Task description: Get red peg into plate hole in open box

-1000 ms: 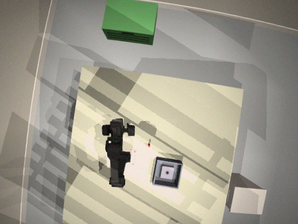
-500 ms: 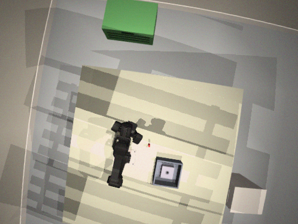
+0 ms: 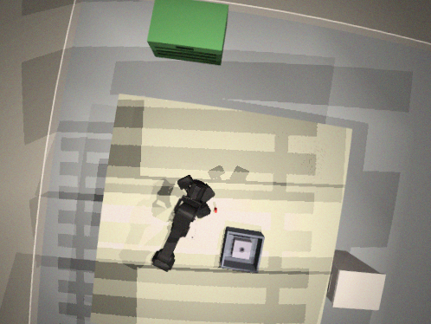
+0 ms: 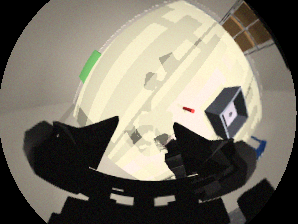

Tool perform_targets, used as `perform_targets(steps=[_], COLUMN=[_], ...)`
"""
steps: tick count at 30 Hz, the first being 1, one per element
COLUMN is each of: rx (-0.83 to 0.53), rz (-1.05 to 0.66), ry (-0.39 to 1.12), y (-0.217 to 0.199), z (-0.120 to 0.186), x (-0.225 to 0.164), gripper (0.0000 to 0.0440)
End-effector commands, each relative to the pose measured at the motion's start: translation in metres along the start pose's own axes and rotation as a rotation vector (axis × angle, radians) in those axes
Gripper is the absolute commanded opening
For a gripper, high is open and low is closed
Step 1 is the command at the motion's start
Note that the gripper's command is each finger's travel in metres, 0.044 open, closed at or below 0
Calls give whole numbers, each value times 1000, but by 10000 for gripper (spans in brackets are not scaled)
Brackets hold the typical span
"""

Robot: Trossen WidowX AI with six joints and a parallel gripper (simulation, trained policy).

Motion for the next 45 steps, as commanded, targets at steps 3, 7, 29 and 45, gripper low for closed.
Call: perform_targets(steps=[3,7,29,45], rx=[-52,-91,-317,-405], rz=[-167,-299,-988,-1139], ry=[26,47,127,55], y=[-18,-32,-109,-143], z=[-10,-19,-89,-153], x=[2,3,-8,-13], gripper=[440,440,440,427])
Point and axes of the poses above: the point midway between the two fingers, 35 mm back from their tips, its own z axis back along the fingers, its own y axis across the jaws, x = y × z, the point moved 1 cm from there along z, back along the fingers, and after that the axes turned 4 degrees about z, right-handed, at the moved point
